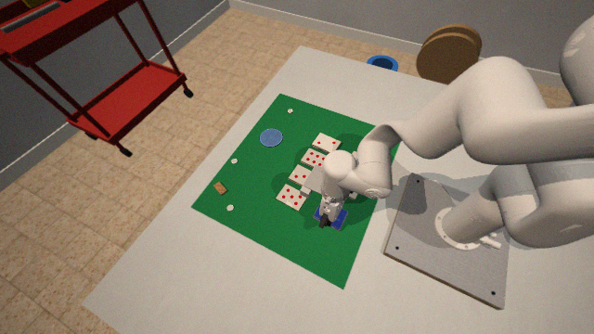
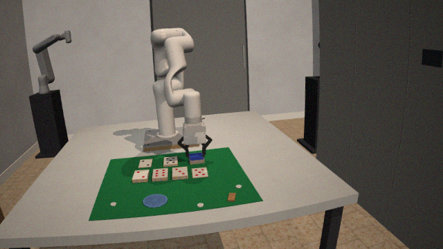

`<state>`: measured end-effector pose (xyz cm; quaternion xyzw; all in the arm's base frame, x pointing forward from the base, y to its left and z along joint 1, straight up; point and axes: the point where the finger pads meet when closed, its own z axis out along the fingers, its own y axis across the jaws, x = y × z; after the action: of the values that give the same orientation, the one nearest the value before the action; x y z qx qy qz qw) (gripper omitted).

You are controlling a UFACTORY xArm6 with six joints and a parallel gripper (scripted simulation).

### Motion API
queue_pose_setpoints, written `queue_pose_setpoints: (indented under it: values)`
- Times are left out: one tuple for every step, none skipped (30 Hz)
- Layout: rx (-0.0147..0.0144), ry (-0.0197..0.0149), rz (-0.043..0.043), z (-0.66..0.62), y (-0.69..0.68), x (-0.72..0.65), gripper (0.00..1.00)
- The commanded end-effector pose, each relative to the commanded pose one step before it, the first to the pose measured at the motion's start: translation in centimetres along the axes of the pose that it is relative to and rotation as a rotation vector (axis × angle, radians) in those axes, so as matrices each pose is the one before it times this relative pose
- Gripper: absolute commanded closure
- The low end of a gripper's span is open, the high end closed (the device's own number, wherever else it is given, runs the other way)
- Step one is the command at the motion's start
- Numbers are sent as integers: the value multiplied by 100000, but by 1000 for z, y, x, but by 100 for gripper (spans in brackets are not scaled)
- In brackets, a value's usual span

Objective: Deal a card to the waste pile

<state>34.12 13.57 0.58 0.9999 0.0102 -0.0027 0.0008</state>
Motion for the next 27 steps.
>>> queue_pose_setpoints:
  values:
    - [129,341,-2,-103,-51,134,27]
    - [0,0,0,0,0,0,27]
    - [0,0,0,0,0,0,27]
    - [0,0,0,0,0,0,27]
    - [0,0,0,0,0,0,27]
    - [0,0,0,-3,0,0,27]
    - [0,0,0,-18,0,0,27]
    - [0,0,0,-44,0,0,27]
    - [0,0,0,-78,0,0,27]
    - [0,0,0,-116,0,0,27]
    - [0,0,0,-156,0,0,27]
    - [0,0,0,-196,0,0,27]
    - [0,0,0,-233,0,0,27]
    - [0,0,0,-264,0,0,27]
    - [0,0,0,-288,0,0,27]
    - [0,0,0,0,0,0,27]
    - [0,0,0,0,0,0,27]
    - [0,0,0,-304,0,0,27]
    - [0,0,0,-312,0,-1,27]
    - [0,0,0,-311,0,1,27]
    - [0,0,0,-302,0,0,27]
    - [0,0,0,-285,0,0,27]
    - [0,0,0,-260,0,0,27]
    - [0,0,0,-229,0,0,27]
    - [0,0,0,-194,0,0,27]
    - [0,0,0,-155,0,0,27]
    - [0,0,0,-115,0,0,27]
